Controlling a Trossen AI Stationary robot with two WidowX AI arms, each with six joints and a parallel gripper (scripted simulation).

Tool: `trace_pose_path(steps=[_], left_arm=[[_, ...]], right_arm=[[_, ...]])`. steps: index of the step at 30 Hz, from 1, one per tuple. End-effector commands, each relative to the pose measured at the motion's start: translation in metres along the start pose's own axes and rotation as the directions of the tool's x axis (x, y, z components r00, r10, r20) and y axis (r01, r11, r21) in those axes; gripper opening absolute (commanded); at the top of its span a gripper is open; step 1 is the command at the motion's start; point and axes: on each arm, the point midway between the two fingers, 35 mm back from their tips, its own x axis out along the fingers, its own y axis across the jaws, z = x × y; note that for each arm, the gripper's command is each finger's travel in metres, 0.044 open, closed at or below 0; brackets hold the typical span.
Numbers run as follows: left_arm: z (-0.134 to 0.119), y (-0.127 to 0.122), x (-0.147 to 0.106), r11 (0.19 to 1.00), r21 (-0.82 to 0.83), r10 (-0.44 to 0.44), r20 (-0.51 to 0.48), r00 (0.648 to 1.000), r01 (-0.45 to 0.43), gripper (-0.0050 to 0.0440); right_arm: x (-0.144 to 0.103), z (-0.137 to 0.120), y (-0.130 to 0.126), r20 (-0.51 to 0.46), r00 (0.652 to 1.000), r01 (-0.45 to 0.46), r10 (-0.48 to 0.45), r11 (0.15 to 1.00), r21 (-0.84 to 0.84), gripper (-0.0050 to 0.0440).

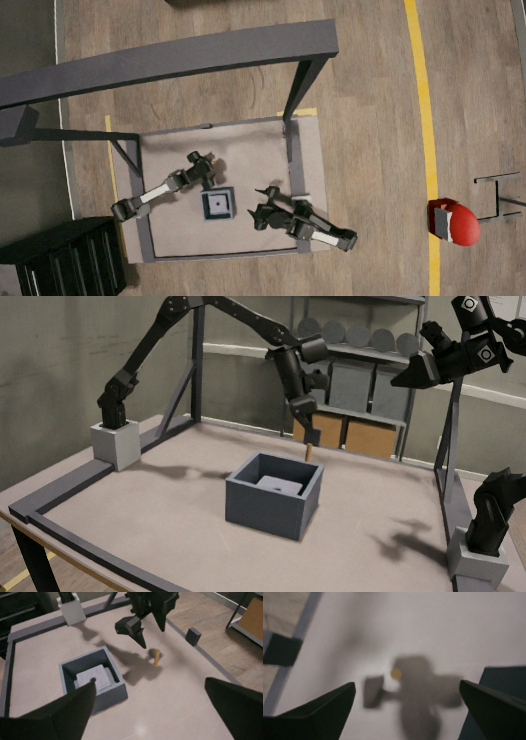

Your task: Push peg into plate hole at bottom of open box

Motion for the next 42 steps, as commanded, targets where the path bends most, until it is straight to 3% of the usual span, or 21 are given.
trace_pose_path(steps=[1,17,24,26,28,30,42], left_arm=[[0.004,0.000,-0.003,1.000,-0.006,0.000,0.011,1.000,0.000,0.0440],[0.004,0.000,-0.003,1.000,-0.006,0.000,0.011,1.000,0.000,0.0440],[0.004,0.000,-0.003,1.000,-0.006,0.000,0.011,1.000,0.000,0.0440],[0.004,0.000,-0.003,1.000,-0.006,0.000,0.011,1.000,0.000,0.0440],[0.004,0.000,-0.003,1.000,-0.006,0.000,0.011,1.000,0.000,0.0440],[0.004,0.000,-0.003,1.000,-0.006,0.000,0.011,1.000,0.000,0.0440],[0.004,0.000,-0.003,1.000,-0.006,0.000,0.011,1.000,0.000,0.0440]], right_arm=[[-0.011,0.003,0.000,-0.026,1.000,-0.010,0.009,1.000,-0.010,0.0440],[-0.018,0.007,0.000,-0.009,1.000,-0.008,0.008,1.000,-0.010,0.0440],[0.013,0.000,0.010,-0.030,0.999,-0.016,0.015,0.999,-0.028,0.0272],[0.015,0.003,0.011,-0.022,1.000,-0.023,0.022,0.999,-0.043,0.0224],[0.015,0.003,0.011,-0.022,1.000,-0.023,0.022,0.999,-0.043,0.0224],[0.008,0.007,0.009,-0.005,1.000,-0.021,0.021,0.999,-0.041,0.0176],[0.046,0.007,0.009,-0.018,1.000,-0.020,0.019,0.999,-0.039,0.0170]])
